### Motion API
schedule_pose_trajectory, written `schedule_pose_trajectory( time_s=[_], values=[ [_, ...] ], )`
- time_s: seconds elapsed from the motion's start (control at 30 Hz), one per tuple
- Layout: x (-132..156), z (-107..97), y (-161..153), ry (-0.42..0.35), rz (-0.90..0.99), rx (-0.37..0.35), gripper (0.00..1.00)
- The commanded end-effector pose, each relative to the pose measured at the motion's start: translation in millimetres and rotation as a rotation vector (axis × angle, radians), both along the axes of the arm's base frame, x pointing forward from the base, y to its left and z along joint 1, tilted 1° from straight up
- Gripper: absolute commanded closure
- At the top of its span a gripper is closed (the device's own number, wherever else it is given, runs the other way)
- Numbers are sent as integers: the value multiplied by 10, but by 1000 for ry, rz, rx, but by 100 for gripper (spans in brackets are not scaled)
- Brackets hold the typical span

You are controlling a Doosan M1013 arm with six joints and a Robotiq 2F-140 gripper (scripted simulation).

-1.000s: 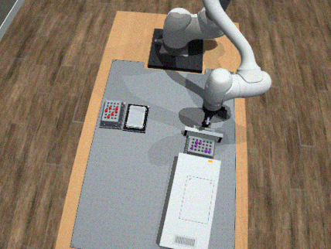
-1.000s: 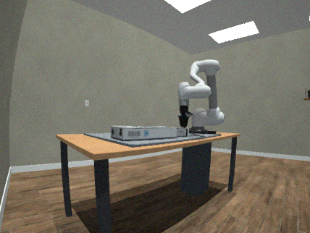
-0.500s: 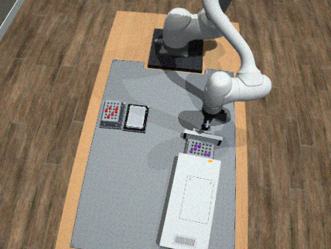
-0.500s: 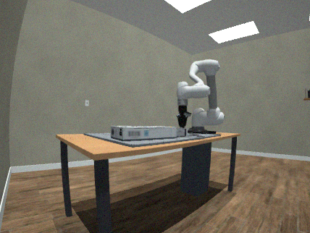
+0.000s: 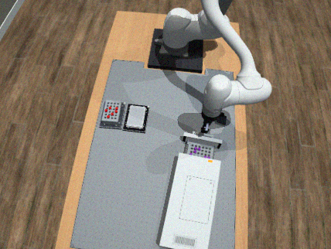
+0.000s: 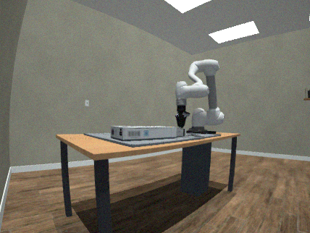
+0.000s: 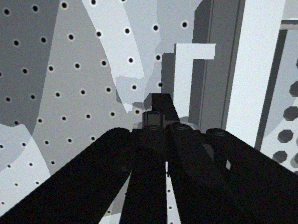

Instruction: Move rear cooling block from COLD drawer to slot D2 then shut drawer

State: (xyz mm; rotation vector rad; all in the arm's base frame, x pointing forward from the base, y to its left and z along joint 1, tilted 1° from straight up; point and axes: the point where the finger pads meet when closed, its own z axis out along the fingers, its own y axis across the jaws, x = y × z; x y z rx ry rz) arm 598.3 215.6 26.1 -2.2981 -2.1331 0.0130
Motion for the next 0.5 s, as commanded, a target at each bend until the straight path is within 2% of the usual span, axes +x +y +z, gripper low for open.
schedule_pose_trajectory(
  time_s=[0.0, 0.47],
  values=[
    [54, 8, -1, -1, 0, 1, 90],
    [214, 7, -13, -1, 0, 1, 90]
  ],
)
